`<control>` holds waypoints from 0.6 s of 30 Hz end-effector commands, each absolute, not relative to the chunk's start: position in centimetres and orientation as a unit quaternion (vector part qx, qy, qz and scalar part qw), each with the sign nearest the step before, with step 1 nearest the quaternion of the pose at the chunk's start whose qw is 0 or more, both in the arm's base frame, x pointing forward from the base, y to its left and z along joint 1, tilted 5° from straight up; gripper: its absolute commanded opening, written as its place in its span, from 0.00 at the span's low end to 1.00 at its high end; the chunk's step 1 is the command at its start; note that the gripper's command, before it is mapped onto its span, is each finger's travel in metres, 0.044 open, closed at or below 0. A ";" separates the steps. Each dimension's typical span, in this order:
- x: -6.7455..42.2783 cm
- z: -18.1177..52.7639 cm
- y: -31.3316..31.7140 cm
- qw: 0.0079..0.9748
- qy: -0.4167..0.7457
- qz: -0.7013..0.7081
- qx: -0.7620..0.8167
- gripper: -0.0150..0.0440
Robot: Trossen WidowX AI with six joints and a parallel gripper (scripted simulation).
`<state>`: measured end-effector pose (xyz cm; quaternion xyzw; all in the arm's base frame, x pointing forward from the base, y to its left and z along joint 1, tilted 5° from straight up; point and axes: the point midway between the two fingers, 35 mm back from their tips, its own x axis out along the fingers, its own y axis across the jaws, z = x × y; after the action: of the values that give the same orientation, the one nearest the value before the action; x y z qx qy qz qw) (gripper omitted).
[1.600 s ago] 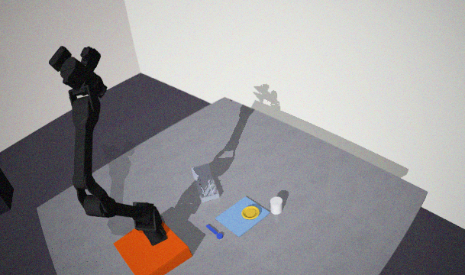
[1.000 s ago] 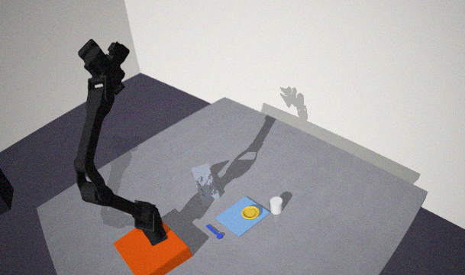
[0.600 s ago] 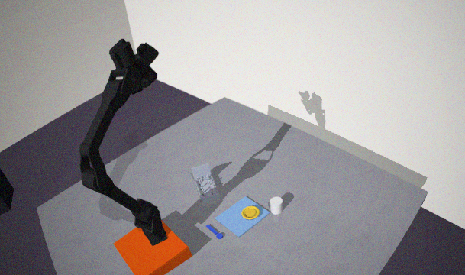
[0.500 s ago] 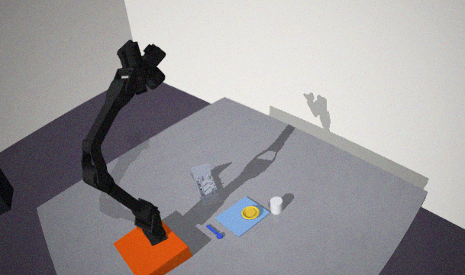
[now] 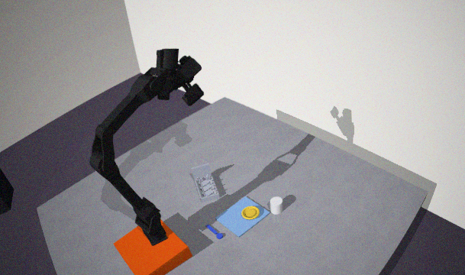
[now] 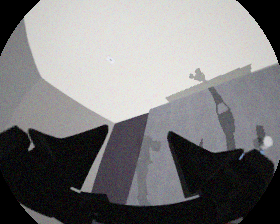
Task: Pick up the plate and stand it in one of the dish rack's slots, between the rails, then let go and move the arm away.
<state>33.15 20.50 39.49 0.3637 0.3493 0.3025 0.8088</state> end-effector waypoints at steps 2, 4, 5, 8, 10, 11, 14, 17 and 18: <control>35.2 37.0 18.7 0.827 0.365 0.260 0.338 0.93; 35.9 35.9 17.9 0.835 0.373 0.244 0.324 0.93; 36.3 35.3 17.5 0.838 0.377 0.236 0.316 0.93; 37.3 33.3 16.1 0.848 0.393 0.208 0.287 0.93; 37.9 31.9 14.9 0.854 0.406 0.188 0.266 0.93; 38.2 31.2 14.4 0.856 0.413 0.179 0.255 0.93; 38.8 29.2 12.6 0.859 0.436 0.153 0.220 0.93; 39.3 27.1 10.7 0.858 0.461 0.129 0.185 0.93; 39.4 26.5 10.1 0.857 0.470 0.121 0.174 0.93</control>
<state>39.01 11.77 27.79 0.2053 0.4524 0.1409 0.8564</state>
